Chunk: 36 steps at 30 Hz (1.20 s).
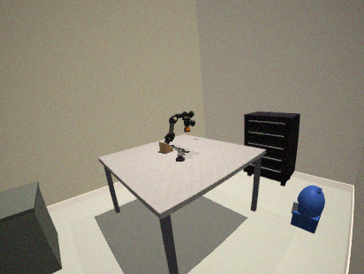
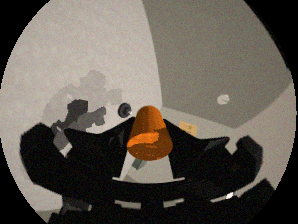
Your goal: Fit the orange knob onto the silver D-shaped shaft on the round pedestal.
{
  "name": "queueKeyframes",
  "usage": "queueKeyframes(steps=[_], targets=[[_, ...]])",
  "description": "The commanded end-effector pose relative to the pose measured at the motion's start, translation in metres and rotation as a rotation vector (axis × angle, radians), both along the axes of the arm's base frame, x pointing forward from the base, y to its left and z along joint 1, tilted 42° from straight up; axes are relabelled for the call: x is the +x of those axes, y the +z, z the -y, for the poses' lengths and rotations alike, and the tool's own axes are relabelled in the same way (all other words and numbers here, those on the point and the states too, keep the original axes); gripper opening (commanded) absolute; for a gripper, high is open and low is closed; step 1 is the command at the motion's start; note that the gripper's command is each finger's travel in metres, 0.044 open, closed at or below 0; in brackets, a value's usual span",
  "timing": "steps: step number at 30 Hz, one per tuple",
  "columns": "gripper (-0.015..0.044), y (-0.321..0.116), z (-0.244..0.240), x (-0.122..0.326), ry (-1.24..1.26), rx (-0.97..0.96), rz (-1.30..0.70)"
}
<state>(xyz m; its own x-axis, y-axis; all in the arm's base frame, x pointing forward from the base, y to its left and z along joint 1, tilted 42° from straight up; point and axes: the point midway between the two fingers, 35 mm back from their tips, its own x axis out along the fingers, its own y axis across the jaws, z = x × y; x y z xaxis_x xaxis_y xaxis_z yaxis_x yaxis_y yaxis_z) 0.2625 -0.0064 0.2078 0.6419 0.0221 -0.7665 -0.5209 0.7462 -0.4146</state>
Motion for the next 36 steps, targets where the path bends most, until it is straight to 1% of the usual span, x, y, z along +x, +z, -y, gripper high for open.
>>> queueKeyframes(steps=[1, 16, 36], targets=[[0.0, 0.001, 0.0, 0.001, 0.001, -0.002, 0.004], [0.0, -0.004, -0.003, 0.001, 0.008, 0.013, -0.01], [0.0, -0.037, -0.022, 0.006, 0.232, 0.261, -0.312]])
